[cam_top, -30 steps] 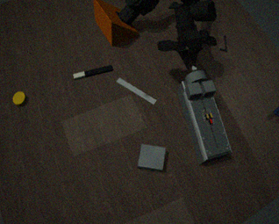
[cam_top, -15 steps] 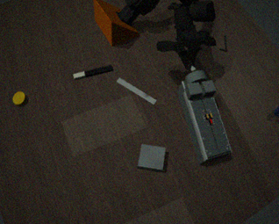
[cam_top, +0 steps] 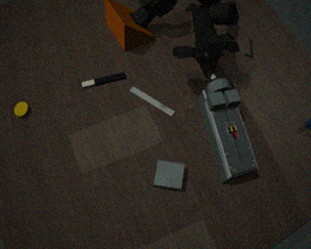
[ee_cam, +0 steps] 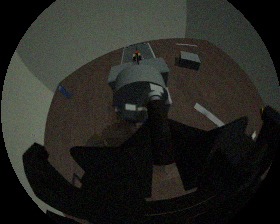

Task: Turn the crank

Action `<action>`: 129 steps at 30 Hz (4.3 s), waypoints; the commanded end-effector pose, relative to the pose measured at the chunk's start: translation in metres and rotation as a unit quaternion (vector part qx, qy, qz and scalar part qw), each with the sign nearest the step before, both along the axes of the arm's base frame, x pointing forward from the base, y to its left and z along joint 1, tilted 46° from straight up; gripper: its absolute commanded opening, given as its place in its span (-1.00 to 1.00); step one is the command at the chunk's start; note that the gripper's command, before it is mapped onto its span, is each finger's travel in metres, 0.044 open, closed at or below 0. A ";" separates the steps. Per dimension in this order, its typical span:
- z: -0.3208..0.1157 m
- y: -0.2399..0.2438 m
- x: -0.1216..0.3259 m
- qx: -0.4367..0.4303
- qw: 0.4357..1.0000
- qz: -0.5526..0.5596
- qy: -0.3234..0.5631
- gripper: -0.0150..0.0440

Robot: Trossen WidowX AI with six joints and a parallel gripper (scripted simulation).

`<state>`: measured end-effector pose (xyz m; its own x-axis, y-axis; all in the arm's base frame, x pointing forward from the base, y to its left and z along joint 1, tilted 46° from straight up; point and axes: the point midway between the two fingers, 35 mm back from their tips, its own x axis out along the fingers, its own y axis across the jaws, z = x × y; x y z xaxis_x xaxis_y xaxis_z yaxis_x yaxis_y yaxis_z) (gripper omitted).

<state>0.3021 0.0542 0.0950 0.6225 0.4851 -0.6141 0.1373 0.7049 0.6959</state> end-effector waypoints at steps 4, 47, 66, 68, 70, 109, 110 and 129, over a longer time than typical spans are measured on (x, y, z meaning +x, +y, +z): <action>-0.010 -0.002 -0.002 -0.005 1.000 -0.005 0.009 -0.49; -0.037 0.027 -0.006 -0.004 1.000 -0.005 0.009 -0.49; -0.030 0.052 -0.003 -0.004 1.000 -0.005 0.009 -0.49; -0.029 0.053 -0.003 -0.004 1.000 -0.005 0.009 -0.49; -0.028 0.054 -0.003 -0.004 1.000 -0.005 0.009 -0.49; -0.021 0.058 -0.001 -0.003 1.000 -0.005 0.009 -0.49; -0.021 0.059 -0.001 -0.003 1.000 -0.005 0.009 -0.49; -0.018 0.060 -0.001 -0.003 1.000 -0.005 0.009 -0.49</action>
